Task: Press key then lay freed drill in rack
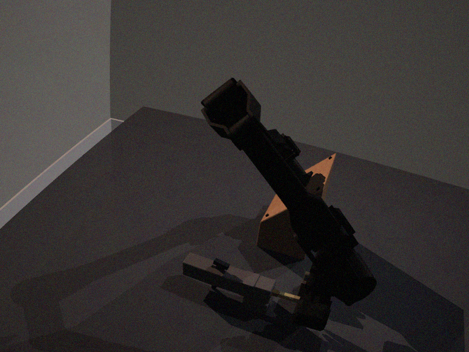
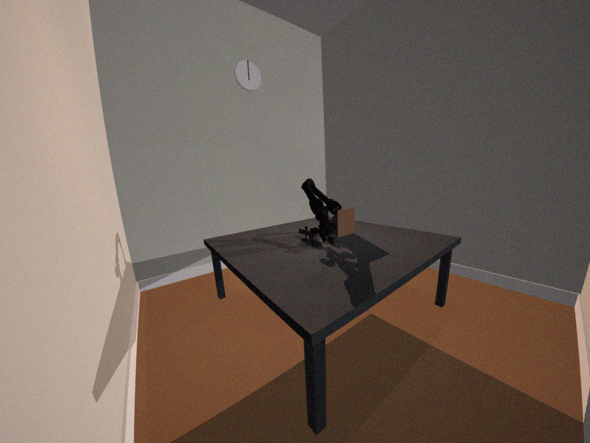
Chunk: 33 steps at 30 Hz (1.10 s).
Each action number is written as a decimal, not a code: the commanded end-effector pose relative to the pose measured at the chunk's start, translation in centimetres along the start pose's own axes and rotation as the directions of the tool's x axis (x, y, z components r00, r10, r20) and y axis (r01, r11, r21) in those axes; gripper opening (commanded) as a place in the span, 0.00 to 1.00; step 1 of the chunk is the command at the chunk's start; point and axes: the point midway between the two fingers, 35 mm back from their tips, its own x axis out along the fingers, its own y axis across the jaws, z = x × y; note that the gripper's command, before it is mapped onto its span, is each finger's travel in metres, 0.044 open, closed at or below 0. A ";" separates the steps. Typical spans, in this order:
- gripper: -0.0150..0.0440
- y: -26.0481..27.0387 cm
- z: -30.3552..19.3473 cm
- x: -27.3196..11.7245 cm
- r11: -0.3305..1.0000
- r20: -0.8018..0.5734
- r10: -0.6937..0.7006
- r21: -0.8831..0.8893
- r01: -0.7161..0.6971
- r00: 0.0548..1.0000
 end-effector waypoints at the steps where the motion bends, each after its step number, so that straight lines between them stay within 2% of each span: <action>1: 0.25 -0.2 0.9 -0.1 1.000 0.005 -0.002 0.007 0.002 1.000; 21: 0.25 -0.2 3.7 -0.3 1.000 0.007 -0.002 0.007 0.002 1.000; 33: 0.25 0.1 3.2 -0.9 1.000 0.007 -0.002 0.007 0.002 1.000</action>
